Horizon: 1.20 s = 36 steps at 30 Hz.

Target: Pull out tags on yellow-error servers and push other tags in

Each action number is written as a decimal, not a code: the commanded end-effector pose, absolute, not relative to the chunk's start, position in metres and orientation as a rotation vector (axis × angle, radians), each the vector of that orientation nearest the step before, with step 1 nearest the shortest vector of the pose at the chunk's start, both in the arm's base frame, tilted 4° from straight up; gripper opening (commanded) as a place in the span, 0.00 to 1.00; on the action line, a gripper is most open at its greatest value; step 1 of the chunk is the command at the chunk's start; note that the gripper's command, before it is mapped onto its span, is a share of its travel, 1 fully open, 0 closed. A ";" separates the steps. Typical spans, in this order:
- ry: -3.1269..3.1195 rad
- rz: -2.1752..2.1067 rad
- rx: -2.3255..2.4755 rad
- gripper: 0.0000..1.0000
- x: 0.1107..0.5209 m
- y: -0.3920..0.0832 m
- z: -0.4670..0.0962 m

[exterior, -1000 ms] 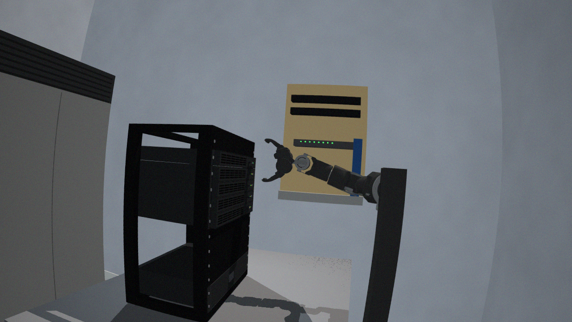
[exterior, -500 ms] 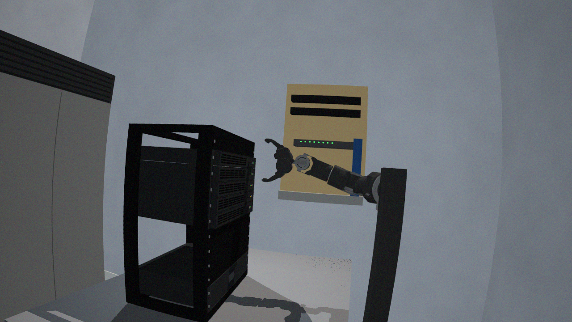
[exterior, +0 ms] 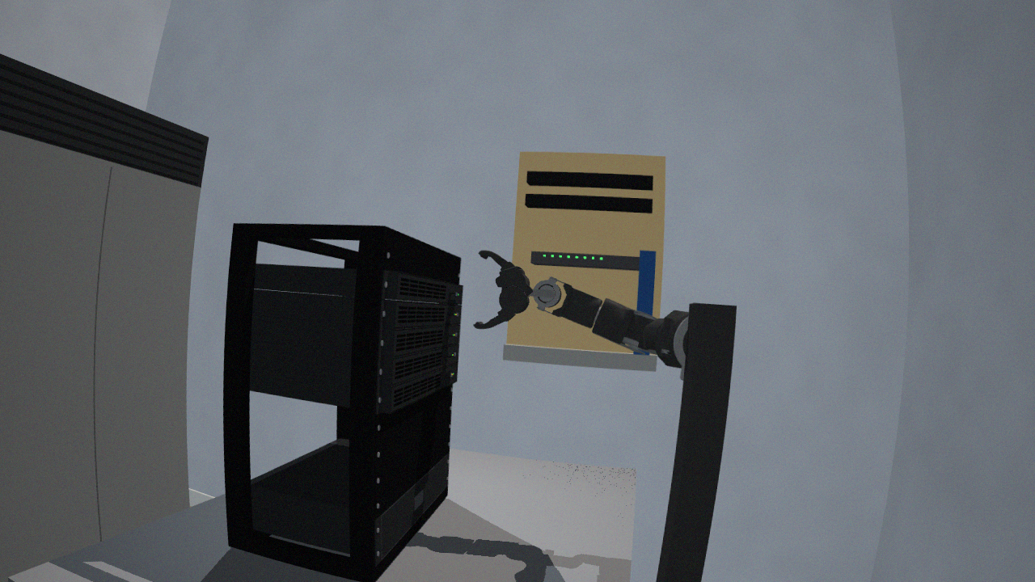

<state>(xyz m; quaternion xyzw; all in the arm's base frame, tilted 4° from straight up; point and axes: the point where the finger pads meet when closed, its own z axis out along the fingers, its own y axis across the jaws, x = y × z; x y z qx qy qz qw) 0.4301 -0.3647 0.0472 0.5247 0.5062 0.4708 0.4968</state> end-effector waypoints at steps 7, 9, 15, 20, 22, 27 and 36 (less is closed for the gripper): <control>1.232 1.140 1.269 1.00 0.430 -0.364 0.047; 1.232 1.140 1.269 1.00 0.430 -0.364 0.047; 1.232 1.140 1.269 1.00 0.430 -0.364 0.047; 1.232 1.140 1.269 1.00 0.430 -0.364 0.047; 1.232 1.140 1.269 1.00 0.430 -0.364 0.047; 1.232 1.140 1.269 0.00 0.430 -0.364 0.047; 1.232 1.140 1.269 0.00 0.430 -0.364 0.047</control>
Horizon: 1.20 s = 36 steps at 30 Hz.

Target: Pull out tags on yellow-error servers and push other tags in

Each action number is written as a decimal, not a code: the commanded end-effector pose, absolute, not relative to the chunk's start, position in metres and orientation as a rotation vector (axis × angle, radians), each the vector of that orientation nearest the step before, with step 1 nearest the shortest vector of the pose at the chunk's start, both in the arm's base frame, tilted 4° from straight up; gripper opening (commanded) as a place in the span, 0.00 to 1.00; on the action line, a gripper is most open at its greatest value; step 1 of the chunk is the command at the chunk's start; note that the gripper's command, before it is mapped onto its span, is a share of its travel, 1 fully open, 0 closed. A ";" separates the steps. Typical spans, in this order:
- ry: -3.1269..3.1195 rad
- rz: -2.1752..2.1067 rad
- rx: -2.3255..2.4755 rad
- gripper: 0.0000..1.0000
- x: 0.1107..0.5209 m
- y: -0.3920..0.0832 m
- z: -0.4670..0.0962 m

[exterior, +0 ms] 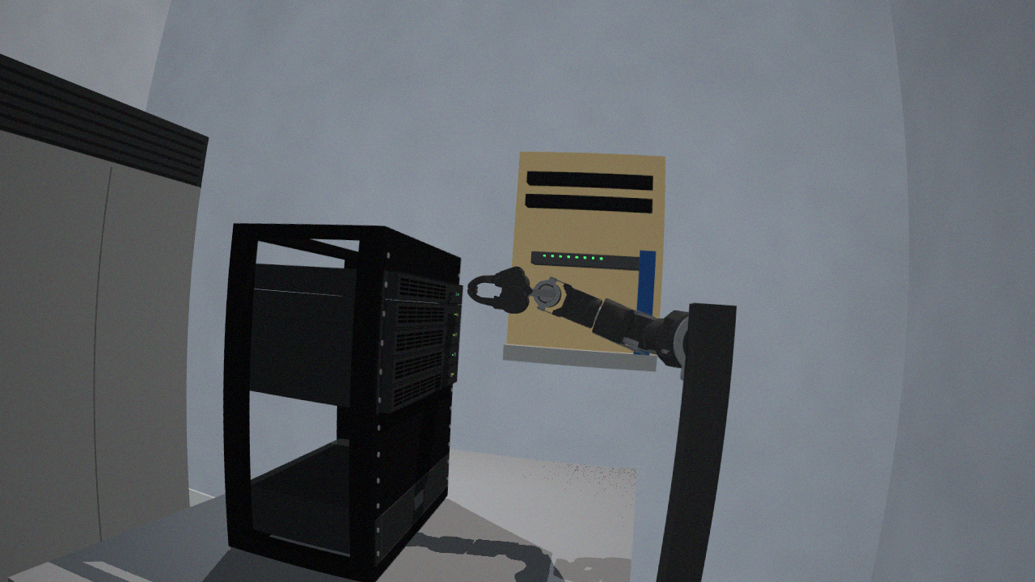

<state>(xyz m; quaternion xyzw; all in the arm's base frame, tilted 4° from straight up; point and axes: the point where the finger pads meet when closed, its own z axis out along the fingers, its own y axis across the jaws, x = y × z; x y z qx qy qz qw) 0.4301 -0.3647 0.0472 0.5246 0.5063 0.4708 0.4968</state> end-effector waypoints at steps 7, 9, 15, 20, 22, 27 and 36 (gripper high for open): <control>1.232 1.140 1.269 0.00 0.430 -0.364 0.047; 1.232 1.140 1.269 0.00 0.430 -0.364 0.047; 1.232 1.140 1.269 0.00 0.430 -0.364 0.047; 1.232 1.140 1.269 0.00 0.430 -0.364 0.047; 1.232 1.140 1.269 0.10 0.430 -0.364 0.047; 1.226 1.137 1.272 0.10 0.428 -0.363 0.043; 1.217 1.141 1.263 0.10 0.416 -0.355 0.018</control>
